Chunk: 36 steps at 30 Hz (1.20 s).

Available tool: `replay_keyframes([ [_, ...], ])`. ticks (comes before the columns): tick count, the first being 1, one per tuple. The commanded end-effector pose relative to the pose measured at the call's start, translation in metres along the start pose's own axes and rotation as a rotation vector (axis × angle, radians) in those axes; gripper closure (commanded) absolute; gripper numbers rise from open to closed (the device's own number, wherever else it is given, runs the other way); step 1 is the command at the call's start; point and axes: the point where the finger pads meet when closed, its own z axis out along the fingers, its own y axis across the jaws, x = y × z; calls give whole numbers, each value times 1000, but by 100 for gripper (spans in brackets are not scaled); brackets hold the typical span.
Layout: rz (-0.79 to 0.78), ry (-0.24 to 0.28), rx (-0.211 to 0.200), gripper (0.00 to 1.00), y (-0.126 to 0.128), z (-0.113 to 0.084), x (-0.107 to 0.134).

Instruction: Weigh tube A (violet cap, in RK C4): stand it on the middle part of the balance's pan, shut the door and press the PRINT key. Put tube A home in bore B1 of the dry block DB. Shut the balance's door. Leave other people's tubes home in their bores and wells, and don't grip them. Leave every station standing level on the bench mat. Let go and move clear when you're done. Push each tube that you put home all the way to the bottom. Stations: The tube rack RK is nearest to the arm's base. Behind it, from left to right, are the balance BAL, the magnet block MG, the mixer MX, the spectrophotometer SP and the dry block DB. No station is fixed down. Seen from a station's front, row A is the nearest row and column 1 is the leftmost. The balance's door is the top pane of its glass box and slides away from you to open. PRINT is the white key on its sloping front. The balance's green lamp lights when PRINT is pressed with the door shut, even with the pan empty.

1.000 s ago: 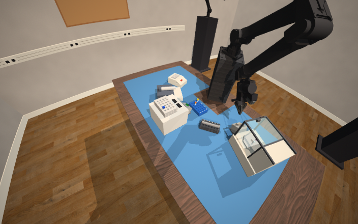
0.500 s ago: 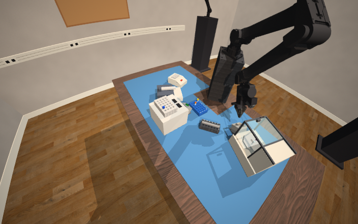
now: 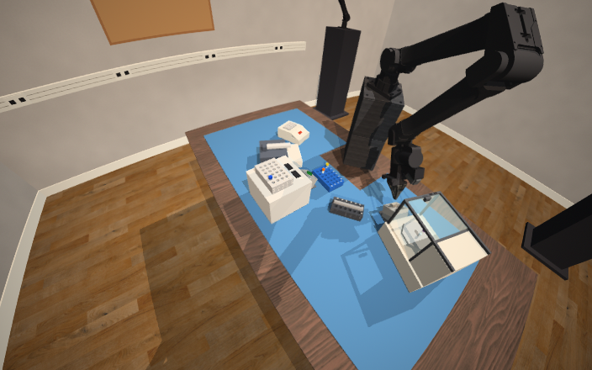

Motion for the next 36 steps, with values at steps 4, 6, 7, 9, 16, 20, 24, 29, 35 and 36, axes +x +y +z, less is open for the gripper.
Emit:
replay_keyframes([
  [4, -3, 1, -1, 100, 0, -5, 0],
  [6, -10, -15, 4, 100, -3, 1, -6],
  [7, -10, -7, 3, 100, -2, 3, -3],
  [9, -10, 11, 0, 100, -1, 4, 5],
  [16, -10, -4, 2, 100, -2, 3, -2],
  [20, -10, 12, 0, 100, -1, 10, 5],
  [24, -10, 0, 2, 100, -2, 13, -1],
  [29, -10, 4, 1, 100, -2, 16, 2],
  [35, -9, 8, 1, 100, -2, 19, 3],
  [36, -9, 10, 0, 100, -2, 20, 4],
])
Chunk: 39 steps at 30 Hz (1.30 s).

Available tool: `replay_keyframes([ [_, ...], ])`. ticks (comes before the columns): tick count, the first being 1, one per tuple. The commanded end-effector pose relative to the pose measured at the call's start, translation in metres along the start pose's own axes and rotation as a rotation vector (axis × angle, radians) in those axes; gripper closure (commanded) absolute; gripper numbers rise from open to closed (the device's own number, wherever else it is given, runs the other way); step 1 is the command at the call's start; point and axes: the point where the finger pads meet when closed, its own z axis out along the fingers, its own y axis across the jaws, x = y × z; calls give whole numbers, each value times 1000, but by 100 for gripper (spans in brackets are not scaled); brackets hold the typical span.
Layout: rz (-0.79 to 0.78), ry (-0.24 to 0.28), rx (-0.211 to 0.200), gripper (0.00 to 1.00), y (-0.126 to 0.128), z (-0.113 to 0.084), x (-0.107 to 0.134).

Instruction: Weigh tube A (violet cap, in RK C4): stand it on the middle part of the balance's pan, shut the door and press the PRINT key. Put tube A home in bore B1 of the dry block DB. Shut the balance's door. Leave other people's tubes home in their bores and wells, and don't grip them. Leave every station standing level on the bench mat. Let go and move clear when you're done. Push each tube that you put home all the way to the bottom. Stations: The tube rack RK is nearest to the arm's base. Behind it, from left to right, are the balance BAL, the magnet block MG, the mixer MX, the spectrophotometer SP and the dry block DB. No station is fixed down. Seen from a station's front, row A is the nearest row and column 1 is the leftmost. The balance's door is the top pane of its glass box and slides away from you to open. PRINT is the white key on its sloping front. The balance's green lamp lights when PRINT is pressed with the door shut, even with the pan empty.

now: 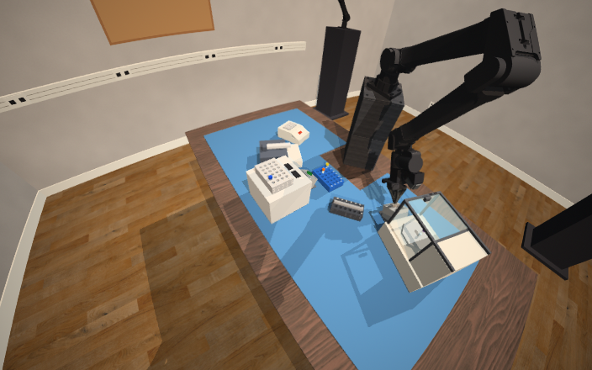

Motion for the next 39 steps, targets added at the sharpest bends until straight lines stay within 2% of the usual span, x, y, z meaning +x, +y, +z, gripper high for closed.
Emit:
replay_keyframes([
  [1, -9, 12, 0, 100, -1, 3, 6],
  [4, -9, 2, 2, 100, -2, 5, 0],
  [7, -9, 20, -1, 100, -1, 7, 8],
  [13, -10, 20, -1, 100, -1, 10, 8],
  [14, -9, 4, 2, 100, -2, 11, 2],
  [16, -9, 19, -1, 100, -1, 12, 8],
  [21, -9, 20, -1, 100, -1, 15, 8],
  [39, -9, 17, -1, 100, -1, 15, 8],
])
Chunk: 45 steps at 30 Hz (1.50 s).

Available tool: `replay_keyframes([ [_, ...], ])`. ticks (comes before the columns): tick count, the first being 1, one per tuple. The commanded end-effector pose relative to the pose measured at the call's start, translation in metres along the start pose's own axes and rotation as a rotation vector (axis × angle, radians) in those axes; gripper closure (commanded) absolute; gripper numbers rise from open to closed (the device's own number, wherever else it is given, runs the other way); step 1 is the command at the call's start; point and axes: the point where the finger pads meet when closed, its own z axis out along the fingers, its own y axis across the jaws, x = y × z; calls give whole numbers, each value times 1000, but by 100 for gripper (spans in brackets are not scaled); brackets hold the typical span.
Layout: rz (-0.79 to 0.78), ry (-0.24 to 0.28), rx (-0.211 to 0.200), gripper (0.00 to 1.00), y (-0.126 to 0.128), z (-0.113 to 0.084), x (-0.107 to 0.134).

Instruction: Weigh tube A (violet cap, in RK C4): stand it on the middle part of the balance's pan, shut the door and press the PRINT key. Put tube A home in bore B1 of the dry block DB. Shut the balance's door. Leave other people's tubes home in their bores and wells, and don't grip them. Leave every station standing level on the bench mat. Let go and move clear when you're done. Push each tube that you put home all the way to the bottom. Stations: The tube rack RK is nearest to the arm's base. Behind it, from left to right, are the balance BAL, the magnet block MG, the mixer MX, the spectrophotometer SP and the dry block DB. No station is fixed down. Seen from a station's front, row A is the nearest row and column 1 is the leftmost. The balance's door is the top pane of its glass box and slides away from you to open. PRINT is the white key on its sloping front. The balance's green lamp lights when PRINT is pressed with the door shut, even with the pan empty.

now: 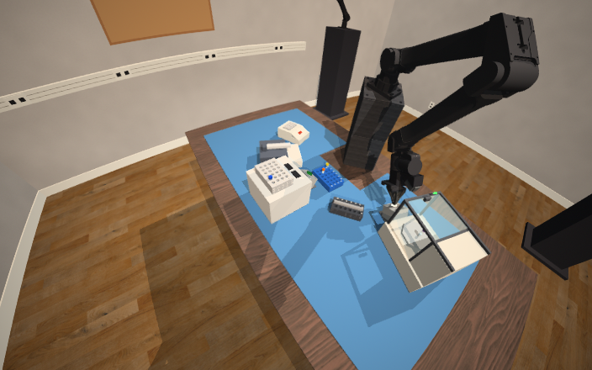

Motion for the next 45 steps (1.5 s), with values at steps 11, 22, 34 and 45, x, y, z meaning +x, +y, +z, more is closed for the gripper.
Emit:
replay_keyframes([
  [11, -9, 9, 1, 100, -2, 7, 4],
  [22, -9, 9, 1, 100, -2, 7, 4],
  [34, -9, 9, 1, 100, -2, 7, 4],
  [45, -10, -37, 8, 100, -4, 3, -15],
])
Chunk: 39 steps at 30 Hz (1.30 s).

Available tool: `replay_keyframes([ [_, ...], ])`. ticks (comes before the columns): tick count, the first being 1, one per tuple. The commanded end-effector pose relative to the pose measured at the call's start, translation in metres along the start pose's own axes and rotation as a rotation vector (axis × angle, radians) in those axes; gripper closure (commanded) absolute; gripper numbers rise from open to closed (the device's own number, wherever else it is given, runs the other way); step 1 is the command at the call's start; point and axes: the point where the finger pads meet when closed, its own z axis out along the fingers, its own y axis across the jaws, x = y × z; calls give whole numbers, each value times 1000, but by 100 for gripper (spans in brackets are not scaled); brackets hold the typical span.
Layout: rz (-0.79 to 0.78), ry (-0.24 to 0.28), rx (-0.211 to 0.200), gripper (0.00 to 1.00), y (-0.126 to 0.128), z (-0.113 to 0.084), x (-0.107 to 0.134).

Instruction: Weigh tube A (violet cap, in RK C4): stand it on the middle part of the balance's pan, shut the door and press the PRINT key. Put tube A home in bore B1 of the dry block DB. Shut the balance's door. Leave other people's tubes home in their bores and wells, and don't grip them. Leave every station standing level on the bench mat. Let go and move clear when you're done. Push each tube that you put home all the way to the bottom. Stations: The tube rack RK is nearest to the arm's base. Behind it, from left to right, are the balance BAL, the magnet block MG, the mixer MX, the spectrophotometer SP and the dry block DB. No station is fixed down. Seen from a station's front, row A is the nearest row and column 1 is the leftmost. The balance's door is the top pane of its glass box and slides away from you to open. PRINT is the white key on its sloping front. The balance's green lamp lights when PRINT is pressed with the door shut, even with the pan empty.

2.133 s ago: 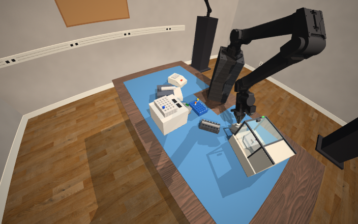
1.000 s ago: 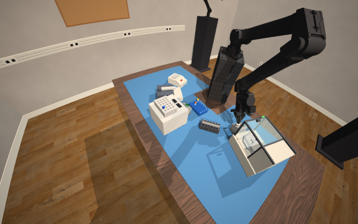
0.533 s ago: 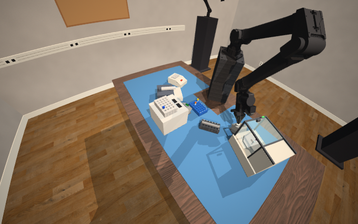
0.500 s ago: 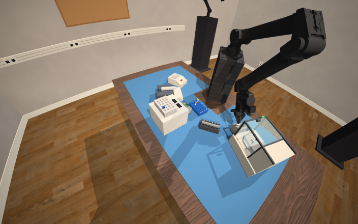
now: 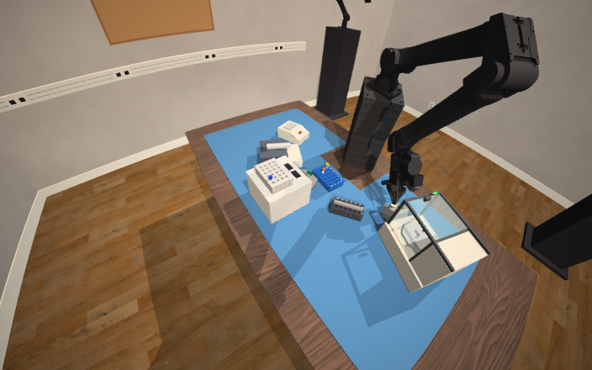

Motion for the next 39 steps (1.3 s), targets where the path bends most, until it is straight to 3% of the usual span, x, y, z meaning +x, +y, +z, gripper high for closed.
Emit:
replay_keyframes([
  [1, -10, -40, 8, 100, -5, -3, -16],
  [4, -10, -13, 4, 100, -3, -15, -5],
  [14, -11, -17, 4, 100, -3, -29, -6],
  [15, -11, 21, -2, 100, 0, -30, 7],
  [18, -11, -17, 4, 100, -3, -36, -6],
  [31, -12, -12, 3, 100, -2, -55, -4],
  [32, -13, 5, -1, 100, -1, -56, 2],
  [39, -13, -15, 2, 100, -1, -68, -4],
])
